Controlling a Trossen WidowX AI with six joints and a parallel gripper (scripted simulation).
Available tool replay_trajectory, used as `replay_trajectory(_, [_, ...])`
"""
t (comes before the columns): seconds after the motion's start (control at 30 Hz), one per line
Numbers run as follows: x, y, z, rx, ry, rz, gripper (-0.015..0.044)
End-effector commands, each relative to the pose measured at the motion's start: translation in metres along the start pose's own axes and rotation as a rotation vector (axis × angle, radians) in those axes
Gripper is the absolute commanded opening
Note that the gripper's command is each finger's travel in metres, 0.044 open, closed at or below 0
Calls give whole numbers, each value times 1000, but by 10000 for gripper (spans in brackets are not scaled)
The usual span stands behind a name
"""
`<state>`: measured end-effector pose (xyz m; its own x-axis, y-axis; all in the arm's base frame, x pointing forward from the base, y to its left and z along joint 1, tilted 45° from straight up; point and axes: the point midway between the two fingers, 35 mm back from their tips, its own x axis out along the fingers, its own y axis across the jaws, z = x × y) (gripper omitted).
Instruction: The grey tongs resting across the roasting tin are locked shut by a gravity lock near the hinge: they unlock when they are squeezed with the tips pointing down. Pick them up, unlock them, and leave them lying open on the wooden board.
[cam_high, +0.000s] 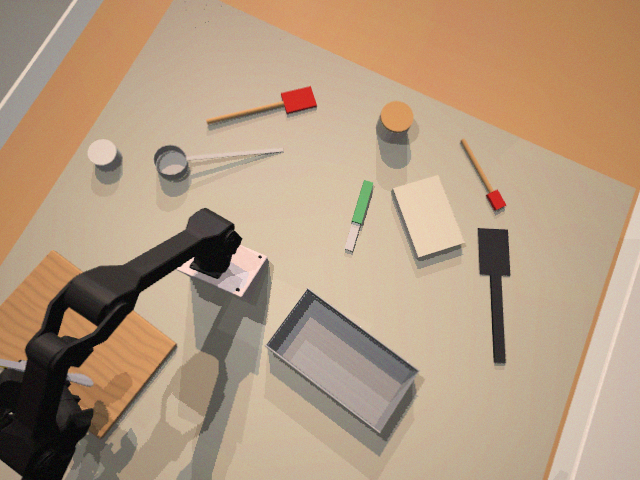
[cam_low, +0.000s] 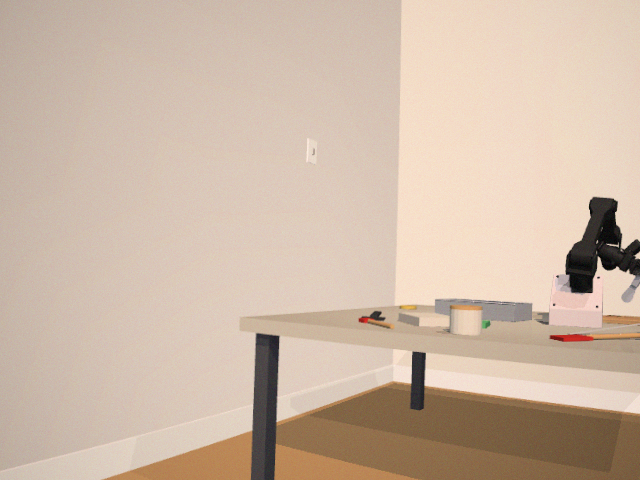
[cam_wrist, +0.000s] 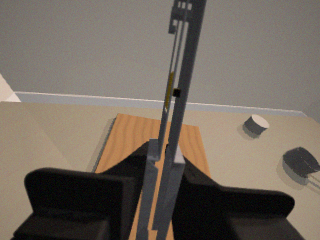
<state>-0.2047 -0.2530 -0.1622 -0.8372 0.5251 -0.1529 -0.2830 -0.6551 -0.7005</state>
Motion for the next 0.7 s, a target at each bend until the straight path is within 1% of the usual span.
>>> replay_trajectory(0.0, [7,-1,8,14,167,-39,-150])
replay_trajectory(0.17, [16,-3,6,2,397,-72,-150])
replay_trajectory(0.33, [21,-3,7,-3,628,-69,-150])
replay_trajectory(0.67, [23,4,21,14,1034,39,-150])
